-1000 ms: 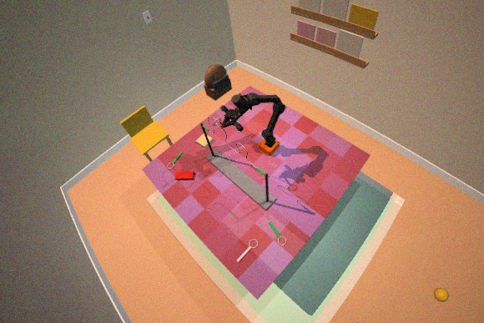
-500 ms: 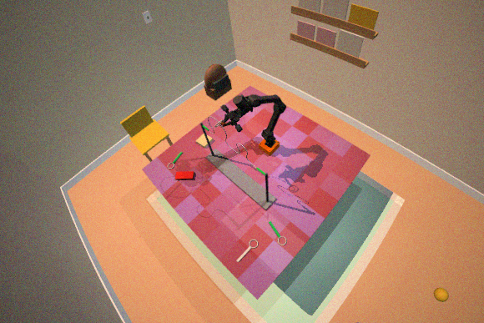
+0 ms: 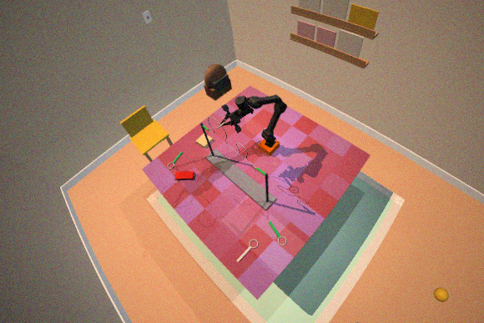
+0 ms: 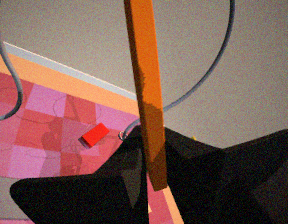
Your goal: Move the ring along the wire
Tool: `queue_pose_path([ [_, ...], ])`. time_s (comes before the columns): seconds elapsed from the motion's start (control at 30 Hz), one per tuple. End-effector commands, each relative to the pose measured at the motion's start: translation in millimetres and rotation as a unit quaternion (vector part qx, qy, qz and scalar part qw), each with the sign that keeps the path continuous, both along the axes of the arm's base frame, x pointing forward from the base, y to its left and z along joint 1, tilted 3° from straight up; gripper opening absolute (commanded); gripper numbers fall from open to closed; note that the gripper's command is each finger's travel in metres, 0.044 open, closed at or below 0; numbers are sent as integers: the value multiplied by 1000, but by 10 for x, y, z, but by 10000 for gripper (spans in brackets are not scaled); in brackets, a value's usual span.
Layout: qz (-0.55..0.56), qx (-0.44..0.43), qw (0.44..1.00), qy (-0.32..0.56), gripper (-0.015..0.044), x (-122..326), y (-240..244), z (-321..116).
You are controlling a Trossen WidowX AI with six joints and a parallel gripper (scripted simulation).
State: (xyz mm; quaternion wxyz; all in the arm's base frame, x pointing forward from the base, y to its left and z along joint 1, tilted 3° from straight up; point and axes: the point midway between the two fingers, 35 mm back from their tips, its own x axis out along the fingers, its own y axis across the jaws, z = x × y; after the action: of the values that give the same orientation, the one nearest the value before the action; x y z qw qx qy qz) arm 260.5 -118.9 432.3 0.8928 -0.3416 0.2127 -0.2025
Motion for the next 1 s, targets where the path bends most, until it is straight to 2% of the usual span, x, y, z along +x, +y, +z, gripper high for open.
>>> queue_pose_path([
  [0.0,-1,-25,1000,-1,-150,-24,-2,28],
  [0.97,-10,-203,979,17,-150,-34,-62,103],
])
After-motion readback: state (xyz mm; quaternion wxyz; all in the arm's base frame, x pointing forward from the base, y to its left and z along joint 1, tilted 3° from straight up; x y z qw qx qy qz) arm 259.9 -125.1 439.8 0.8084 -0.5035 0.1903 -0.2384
